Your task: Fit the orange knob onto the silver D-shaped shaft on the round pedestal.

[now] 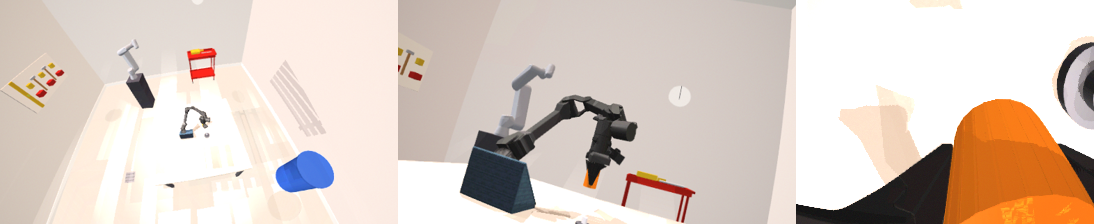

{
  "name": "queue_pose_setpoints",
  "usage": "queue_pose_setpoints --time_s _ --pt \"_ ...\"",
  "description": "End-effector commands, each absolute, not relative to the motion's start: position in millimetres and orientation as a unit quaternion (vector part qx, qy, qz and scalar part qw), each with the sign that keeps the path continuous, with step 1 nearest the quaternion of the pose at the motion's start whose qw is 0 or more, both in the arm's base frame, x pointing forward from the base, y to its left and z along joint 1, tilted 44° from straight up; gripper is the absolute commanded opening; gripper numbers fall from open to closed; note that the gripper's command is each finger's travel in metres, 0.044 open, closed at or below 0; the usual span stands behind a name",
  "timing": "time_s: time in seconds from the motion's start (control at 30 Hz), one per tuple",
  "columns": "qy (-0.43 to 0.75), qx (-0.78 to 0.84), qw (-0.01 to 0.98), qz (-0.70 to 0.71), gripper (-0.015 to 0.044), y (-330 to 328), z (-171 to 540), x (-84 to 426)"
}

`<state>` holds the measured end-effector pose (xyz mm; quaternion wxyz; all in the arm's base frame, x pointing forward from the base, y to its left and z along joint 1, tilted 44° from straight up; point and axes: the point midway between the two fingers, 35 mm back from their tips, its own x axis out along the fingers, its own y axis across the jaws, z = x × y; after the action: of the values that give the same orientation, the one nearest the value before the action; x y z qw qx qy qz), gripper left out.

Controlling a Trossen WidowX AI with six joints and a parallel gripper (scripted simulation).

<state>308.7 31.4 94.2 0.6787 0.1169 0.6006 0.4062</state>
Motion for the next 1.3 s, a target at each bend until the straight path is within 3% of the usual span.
queue_pose_setpoints --time_s 0.0,1.27 --pt "0.598 0.112 0.683 0.405 0.0 25 87 316" --pt "0.592 0.101 0.685 0.412 0.0 -14 -6 350"
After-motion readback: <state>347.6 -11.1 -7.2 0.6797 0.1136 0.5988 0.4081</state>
